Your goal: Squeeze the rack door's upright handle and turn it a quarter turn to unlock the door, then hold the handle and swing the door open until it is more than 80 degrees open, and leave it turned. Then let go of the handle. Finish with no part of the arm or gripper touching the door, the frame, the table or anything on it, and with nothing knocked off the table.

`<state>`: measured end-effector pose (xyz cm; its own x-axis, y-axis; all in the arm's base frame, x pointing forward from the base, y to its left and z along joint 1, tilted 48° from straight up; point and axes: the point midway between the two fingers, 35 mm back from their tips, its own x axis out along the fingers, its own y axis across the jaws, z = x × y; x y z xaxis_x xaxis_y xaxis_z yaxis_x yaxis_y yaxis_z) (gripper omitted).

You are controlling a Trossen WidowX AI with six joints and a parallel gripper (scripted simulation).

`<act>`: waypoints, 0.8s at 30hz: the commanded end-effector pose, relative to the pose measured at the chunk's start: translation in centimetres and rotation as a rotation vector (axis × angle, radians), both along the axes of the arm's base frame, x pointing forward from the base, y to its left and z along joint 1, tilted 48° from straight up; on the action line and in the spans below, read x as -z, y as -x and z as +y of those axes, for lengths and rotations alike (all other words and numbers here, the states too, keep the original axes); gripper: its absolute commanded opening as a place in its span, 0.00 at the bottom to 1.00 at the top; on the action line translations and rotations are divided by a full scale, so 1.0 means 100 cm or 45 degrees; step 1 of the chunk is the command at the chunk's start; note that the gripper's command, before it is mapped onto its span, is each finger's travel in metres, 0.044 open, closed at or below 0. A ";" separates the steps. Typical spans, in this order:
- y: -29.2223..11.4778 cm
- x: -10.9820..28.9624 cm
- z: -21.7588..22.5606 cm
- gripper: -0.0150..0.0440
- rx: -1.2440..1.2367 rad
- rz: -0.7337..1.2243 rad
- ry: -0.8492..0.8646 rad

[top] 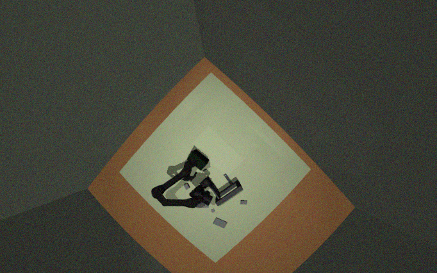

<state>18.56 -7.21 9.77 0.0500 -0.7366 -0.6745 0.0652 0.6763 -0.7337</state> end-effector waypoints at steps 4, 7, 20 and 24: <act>0.000 -0.001 -0.001 0.47 -0.009 0.007 0.013; 0.000 -0.001 -0.001 0.60 -0.009 0.007 0.013; -0.001 -0.007 0.006 0.75 -0.010 0.005 0.007; -0.001 -0.010 0.010 0.75 -0.010 0.005 0.004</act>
<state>18.58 -6.56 10.45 0.0536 -0.7427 -0.6674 0.0527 0.6696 -0.7409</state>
